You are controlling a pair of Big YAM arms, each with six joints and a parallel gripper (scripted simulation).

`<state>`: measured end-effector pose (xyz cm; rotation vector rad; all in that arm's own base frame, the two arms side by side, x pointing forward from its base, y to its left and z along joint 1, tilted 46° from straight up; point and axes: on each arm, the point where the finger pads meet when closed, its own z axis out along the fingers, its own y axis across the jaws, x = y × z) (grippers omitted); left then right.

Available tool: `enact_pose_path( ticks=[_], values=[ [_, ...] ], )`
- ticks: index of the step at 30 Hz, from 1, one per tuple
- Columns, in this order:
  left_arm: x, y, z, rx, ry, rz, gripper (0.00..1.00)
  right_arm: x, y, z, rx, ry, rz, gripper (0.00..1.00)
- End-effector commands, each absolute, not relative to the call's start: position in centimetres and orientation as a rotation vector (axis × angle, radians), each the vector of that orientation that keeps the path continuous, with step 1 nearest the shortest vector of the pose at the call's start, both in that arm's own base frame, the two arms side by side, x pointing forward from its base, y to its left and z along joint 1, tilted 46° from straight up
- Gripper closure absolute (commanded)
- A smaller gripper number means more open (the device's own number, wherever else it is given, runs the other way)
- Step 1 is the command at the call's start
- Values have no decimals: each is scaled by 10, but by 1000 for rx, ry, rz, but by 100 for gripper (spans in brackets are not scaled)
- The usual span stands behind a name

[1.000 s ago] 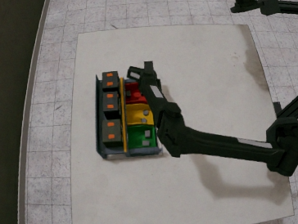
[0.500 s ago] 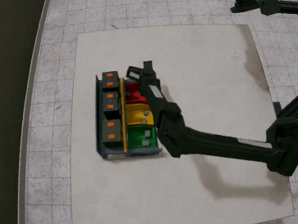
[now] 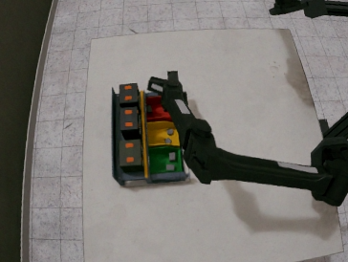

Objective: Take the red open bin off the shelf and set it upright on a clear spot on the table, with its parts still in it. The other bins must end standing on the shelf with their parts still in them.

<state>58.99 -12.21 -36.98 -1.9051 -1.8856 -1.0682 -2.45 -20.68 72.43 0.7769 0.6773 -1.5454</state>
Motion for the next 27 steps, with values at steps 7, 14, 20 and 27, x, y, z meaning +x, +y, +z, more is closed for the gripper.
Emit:
enact_pose_path(
  ticks=[7,14,20,27],
  values=[
    [614,-167,-338,-1957,-1926,-1139,100,-23,-178,751,730,642,-1581,0],
    [615,-167,-338,-1957,-1928,-1140,100,-23,-178,751,730,642,-1581,0],
    [616,-168,-338,-1958,-1930,-1142,100,-23,-178,751,730,642,-1581,0],
    [607,-164,-342,-1957,-1922,-1134,100,-23,-178,751,730,642,-1581,0]
  ],
)
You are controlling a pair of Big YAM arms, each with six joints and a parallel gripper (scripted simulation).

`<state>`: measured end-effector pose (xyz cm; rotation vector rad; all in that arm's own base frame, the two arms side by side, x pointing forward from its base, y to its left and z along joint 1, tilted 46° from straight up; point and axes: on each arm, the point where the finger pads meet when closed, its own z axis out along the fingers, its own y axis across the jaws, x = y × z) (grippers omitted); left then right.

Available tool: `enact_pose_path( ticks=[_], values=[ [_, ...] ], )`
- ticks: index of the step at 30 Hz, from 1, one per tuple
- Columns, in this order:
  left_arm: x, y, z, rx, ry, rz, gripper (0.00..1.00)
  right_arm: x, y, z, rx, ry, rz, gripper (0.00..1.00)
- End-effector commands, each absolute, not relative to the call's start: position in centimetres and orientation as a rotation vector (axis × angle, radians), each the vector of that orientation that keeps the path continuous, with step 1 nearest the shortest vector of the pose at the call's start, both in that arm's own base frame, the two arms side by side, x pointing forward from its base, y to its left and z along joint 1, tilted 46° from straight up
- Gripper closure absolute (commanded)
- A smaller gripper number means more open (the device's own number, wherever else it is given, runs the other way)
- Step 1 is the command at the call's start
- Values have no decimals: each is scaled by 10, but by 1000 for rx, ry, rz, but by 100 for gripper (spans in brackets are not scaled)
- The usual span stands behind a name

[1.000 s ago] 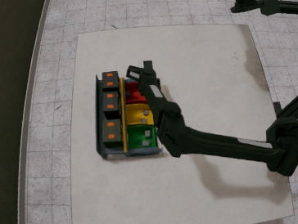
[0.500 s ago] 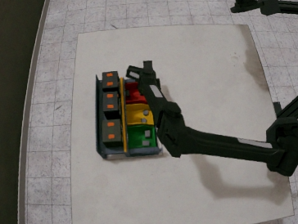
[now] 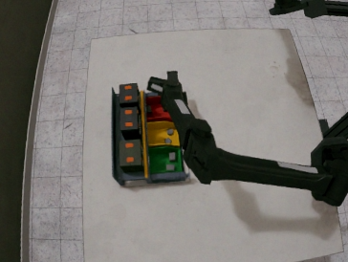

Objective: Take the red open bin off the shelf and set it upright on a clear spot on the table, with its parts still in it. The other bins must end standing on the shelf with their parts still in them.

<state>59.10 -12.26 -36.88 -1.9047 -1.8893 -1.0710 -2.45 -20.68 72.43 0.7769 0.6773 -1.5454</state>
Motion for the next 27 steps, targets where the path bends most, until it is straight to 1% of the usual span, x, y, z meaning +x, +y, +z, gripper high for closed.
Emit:
enact_pose_path(
  ticks=[1,27],
  values=[
    [604,-162,-344,-1956,-1916,-1129,100,-23,-178,751,730,642,-1581,0],
    [570,-156,-357,-1955,-1915,-1127,100,-23,-178,751,730,642,-1581,0]
  ],
)
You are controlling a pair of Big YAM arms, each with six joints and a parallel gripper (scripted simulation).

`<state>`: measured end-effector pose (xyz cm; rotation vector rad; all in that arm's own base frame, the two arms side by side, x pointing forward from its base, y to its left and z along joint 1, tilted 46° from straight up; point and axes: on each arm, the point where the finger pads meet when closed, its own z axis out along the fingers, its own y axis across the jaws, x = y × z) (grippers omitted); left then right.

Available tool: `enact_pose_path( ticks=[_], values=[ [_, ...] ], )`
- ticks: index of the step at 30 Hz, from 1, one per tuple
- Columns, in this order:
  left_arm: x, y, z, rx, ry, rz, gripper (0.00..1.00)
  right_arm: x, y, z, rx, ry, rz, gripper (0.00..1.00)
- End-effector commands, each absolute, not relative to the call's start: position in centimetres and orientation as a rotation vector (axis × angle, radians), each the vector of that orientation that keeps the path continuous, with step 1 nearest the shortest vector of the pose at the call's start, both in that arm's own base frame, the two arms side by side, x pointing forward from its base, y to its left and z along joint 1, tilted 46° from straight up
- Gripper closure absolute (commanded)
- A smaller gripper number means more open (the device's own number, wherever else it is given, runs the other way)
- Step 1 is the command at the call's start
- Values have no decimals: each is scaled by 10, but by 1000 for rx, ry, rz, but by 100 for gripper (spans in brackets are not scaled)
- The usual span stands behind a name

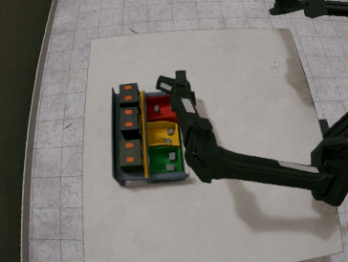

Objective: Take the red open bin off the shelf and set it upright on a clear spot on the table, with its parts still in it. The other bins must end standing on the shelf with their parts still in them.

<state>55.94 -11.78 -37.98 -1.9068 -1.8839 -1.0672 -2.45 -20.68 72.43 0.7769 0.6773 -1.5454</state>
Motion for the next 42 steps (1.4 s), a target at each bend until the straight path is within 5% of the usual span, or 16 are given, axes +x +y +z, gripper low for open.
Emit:
enact_pose_path(
  ticks=[1,42],
  values=[
    [568,-155,-358,-1955,-1915,-1127,100,-23,-178,751,730,642,-1581,0],
    [481,-138,-397,-1954,-1907,-1115,100,-23,-178,751,730,642,-1581,0]
  ],
)
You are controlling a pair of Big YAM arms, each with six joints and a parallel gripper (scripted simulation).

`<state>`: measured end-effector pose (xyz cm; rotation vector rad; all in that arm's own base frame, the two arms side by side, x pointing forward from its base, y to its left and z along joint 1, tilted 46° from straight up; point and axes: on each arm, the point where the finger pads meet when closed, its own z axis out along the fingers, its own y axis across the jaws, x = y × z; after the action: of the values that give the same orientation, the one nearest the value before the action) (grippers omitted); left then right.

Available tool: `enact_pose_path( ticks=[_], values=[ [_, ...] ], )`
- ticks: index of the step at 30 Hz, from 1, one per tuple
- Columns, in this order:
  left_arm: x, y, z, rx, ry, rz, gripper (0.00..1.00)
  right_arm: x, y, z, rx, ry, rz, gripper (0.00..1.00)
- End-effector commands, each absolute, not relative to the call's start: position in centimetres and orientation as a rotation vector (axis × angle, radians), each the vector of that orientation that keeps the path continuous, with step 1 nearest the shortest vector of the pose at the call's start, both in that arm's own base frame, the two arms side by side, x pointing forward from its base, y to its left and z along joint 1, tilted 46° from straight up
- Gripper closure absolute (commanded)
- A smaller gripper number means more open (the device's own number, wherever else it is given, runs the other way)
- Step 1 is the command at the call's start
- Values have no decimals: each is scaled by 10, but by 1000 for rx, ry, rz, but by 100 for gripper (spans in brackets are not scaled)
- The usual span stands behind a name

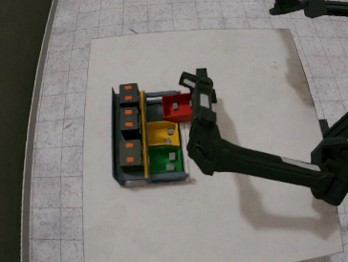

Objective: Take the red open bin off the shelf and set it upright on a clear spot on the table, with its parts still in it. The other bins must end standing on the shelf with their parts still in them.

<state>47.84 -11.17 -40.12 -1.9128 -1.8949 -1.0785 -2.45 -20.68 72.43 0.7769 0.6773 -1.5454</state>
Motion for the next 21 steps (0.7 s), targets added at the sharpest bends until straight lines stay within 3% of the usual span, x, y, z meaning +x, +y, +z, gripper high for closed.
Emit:
enact_pose_path(
  ticks=[1,21],
  values=[
    [481,-138,-397,-1954,-1907,-1115,100,-23,-178,751,730,642,-1581,0],
    [482,-139,-396,-1952,-1908,-1115,100,-23,-178,751,730,642,-1581,0]
  ],
)
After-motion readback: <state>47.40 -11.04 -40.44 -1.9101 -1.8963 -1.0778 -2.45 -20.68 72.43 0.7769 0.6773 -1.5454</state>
